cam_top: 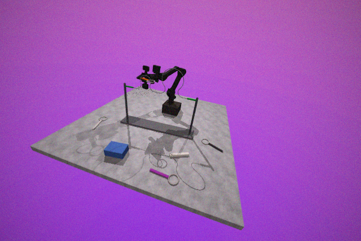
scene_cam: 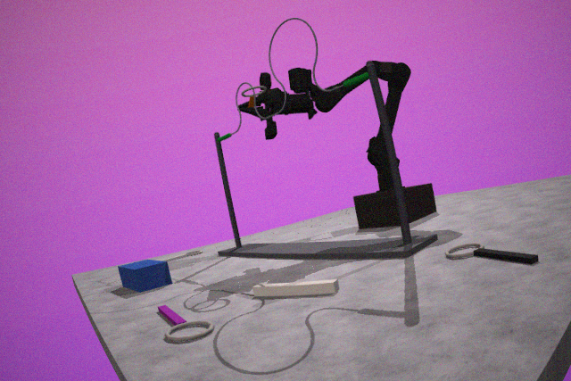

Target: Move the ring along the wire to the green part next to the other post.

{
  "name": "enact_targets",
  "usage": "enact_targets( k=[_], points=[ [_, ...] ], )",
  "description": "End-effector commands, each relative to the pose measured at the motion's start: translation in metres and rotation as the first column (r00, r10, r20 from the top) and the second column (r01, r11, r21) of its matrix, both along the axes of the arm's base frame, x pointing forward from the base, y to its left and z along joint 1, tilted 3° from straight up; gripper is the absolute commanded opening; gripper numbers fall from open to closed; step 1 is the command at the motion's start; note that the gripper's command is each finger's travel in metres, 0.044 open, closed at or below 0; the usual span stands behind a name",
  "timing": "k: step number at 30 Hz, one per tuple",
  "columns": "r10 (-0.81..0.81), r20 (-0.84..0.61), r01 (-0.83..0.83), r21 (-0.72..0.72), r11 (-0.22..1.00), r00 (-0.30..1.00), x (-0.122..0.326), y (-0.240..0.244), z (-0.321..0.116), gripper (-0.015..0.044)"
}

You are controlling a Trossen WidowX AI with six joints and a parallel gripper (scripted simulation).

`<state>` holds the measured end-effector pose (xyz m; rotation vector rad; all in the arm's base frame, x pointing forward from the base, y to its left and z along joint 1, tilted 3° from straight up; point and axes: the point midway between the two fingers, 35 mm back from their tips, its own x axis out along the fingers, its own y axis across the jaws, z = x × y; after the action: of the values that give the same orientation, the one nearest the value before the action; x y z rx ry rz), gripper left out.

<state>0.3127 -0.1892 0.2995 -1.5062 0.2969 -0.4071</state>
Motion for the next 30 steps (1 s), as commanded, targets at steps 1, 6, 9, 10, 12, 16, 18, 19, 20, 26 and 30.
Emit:
enact_targets(
  k=[1,6,9,10,12,16,18,19,20,26,30],
  points=[
    [0.004,-0.001,-0.005,-0.083,0.997,1.0,0.0,0.0,0.002,-0.015],
    [0.007,0.003,-0.007,-0.151,0.988,1.0,0.0,0.0,0.006,-0.015],
    [0.009,0.006,-0.007,-0.186,0.983,1.0,0.0,0.0,0.007,-0.015],
    [0.009,0.006,-0.008,-0.194,0.981,1.0,0.0,0.0,0.007,-0.015],
    [0.01,0.007,-0.008,-0.209,0.978,1.0,0.0,0.0,0.008,-0.015],
    [0.01,0.009,-0.008,-0.231,0.973,1.0,0.0,-0.001,0.007,-0.015],
    [0.01,0.009,-0.008,-0.235,0.972,1.0,0.0,-0.001,0.006,-0.015],
    [0.01,0.009,-0.008,-0.237,0.971,1.0,0.0,-0.002,0.005,-0.015],
    [0.011,0.009,-0.008,-0.239,0.971,1.0,0.0,-0.002,0.005,-0.015],
    [0.009,0.007,-0.007,-0.212,0.977,1.0,0.0,-0.004,-0.004,-0.015],
    [0.006,0.004,-0.005,-0.165,0.986,1.0,0.0,-0.006,-0.013,-0.015]
  ],
)
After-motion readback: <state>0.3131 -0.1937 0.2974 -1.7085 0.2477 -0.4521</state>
